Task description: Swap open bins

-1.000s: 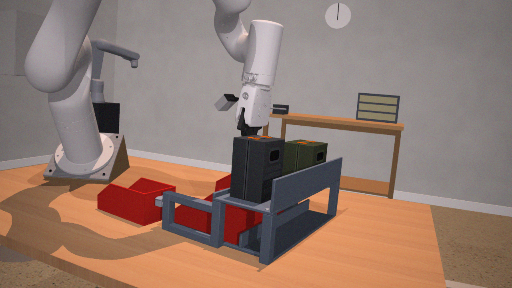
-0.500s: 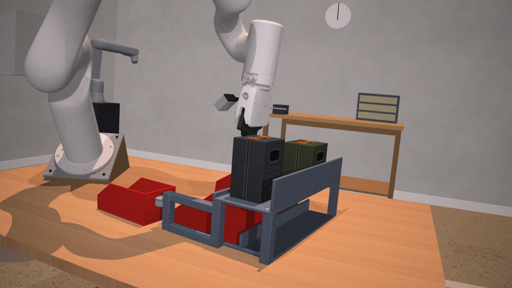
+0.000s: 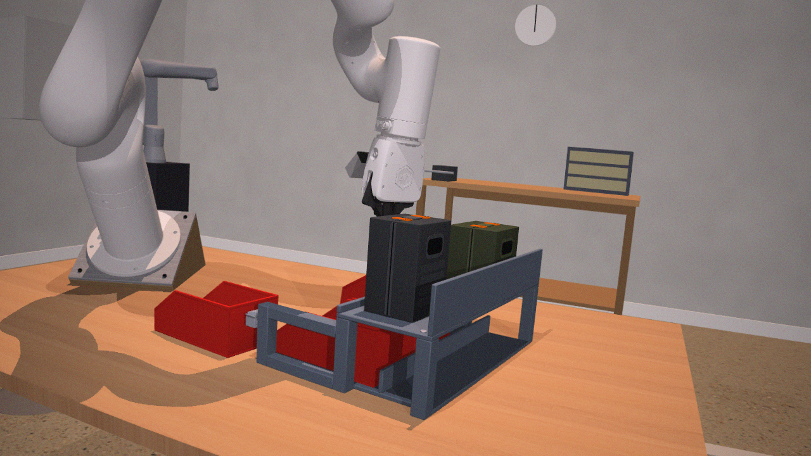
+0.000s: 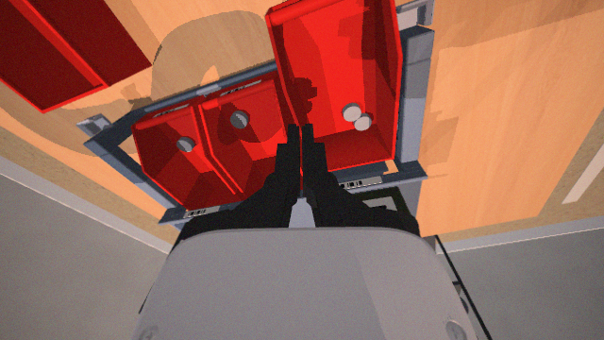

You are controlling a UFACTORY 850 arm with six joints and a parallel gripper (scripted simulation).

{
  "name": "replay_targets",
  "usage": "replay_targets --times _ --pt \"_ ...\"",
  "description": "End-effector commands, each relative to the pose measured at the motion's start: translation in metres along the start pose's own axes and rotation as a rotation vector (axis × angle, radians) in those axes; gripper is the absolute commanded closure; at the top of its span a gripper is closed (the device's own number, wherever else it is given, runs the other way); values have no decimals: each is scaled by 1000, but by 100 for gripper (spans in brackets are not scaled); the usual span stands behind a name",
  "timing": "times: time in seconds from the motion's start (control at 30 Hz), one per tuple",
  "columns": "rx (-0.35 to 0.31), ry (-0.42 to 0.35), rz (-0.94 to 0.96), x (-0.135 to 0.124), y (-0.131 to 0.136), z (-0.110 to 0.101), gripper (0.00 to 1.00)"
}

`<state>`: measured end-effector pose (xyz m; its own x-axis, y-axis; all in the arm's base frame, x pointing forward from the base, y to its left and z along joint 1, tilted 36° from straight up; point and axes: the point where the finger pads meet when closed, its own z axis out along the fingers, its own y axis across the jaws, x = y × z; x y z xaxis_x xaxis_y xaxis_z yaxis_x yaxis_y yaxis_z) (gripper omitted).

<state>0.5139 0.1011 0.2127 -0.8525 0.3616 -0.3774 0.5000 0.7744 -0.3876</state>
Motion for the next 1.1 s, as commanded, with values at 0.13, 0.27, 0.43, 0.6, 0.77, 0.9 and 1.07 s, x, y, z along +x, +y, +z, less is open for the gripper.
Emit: replay_targets --times 0.13,0.27,0.43,0.6,0.77,0.9,1.07 --pt "-15 -51 417 34 6 10 100" --pt "-26 -46 577 55 8 16 100" --pt "-38 -39 781 79 8 23 100" --pt "-53 -45 980 90 8 26 100" --pt "-70 -50 1154 101 7 29 100" --pt "-92 -73 1284 105 7 30 100" --pt "-93 -73 1288 105 7 30 100"
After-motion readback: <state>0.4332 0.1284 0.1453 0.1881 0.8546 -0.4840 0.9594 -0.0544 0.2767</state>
